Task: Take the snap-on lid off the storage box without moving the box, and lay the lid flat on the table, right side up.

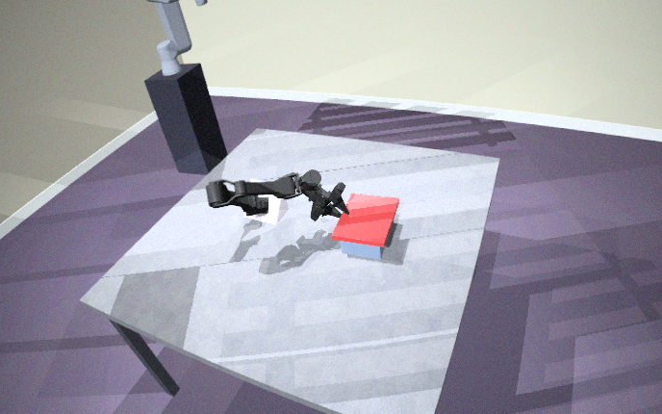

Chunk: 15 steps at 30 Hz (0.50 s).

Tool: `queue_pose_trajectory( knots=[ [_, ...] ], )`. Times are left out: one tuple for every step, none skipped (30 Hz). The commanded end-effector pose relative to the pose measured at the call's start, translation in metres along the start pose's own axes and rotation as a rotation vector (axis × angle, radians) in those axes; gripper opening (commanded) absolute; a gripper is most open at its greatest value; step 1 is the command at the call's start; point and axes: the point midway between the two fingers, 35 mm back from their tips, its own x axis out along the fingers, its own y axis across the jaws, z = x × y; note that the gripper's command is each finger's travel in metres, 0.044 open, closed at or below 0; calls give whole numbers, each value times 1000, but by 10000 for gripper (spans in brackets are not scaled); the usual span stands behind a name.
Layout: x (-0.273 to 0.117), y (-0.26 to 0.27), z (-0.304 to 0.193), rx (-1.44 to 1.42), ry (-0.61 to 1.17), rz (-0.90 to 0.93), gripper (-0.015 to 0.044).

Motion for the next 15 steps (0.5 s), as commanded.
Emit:
queue_pose_trajectory(
  knots=[
    [1,0,0,-1,3,2,11],
    [1,0,0,-1,3,2,0],
    [1,0,0,-1,3,2,0],
    [1,0,0,-1,3,2,0],
    [0,0,0,0,0,0,0],
    [0,0,0,0,0,0,0],
    [0,0,0,0,0,0,0],
    [-1,0,0,0,0,0,0],
    [-1,1,0,0,0,0,0],
    [-1,1,0,0,0,0,0],
    [-1,1,0,0,0,0,0],
    [-1,1,0,0,0,0,0],
    [-1,1,0,0,0,0,0],
    [-1,1,0,0,0,0,0],
    [-2,1,0,0,0,0,0]
  ],
)
